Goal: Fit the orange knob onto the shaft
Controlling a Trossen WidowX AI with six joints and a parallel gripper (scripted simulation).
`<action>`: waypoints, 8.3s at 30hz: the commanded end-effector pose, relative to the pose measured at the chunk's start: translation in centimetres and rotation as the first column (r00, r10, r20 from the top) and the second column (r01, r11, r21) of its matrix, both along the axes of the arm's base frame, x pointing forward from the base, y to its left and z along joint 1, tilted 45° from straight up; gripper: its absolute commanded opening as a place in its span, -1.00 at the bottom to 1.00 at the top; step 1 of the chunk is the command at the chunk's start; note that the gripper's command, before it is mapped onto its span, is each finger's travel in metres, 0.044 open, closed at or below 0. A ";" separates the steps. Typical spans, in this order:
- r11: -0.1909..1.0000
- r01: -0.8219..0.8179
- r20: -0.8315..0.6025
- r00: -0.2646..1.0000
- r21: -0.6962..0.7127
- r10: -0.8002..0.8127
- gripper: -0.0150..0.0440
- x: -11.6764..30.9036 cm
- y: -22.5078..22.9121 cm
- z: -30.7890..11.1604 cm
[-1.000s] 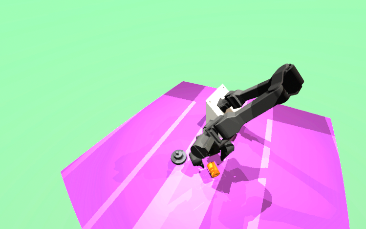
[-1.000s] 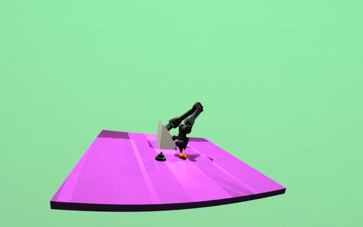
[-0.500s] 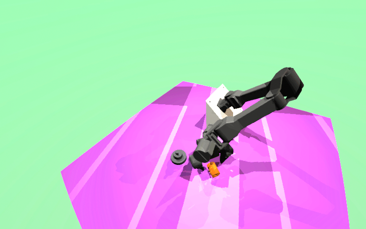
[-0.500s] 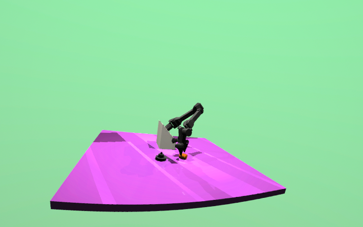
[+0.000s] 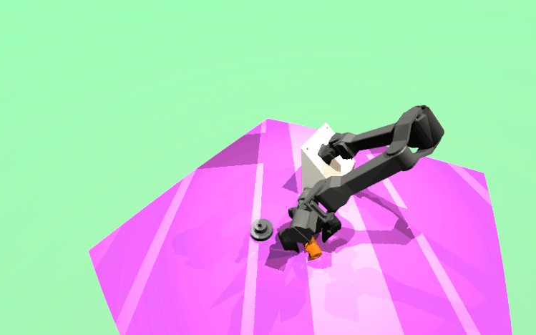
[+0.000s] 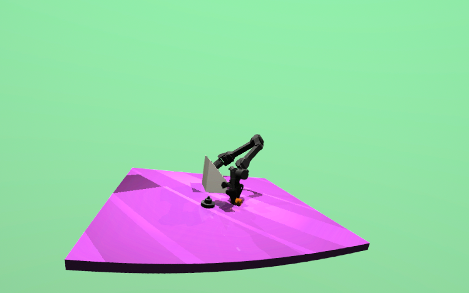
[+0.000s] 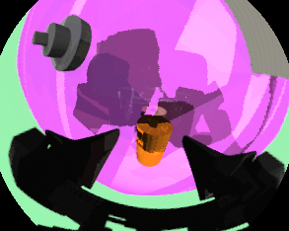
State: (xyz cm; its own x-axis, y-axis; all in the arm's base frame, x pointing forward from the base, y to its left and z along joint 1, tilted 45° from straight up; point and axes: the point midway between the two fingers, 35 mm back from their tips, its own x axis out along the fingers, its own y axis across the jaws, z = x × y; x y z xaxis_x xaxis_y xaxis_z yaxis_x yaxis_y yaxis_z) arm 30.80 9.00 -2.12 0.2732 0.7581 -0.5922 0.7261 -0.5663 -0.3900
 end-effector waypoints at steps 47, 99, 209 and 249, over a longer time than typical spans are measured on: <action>0.974 -0.123 -0.170 0.981 -0.190 0.091 0.11 0.7 0.2 1.3; 0.645 -0.561 -0.648 0.750 -0.519 0.132 0.11 4.0 2.1 4.7; 0.918 -0.309 0.166 0.920 -0.248 0.355 1.00 3.5 -4.1 12.5; 0.219 -0.305 0.337 -0.421 -0.927 0.842 1.00 3.9 -3.5 11.6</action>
State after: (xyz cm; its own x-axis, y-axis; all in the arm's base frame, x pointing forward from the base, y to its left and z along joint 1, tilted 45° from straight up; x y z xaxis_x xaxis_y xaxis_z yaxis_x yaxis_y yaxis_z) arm 34.58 4.87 10.13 0.1634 0.6850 -0.7100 0.2086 0.6794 0.7035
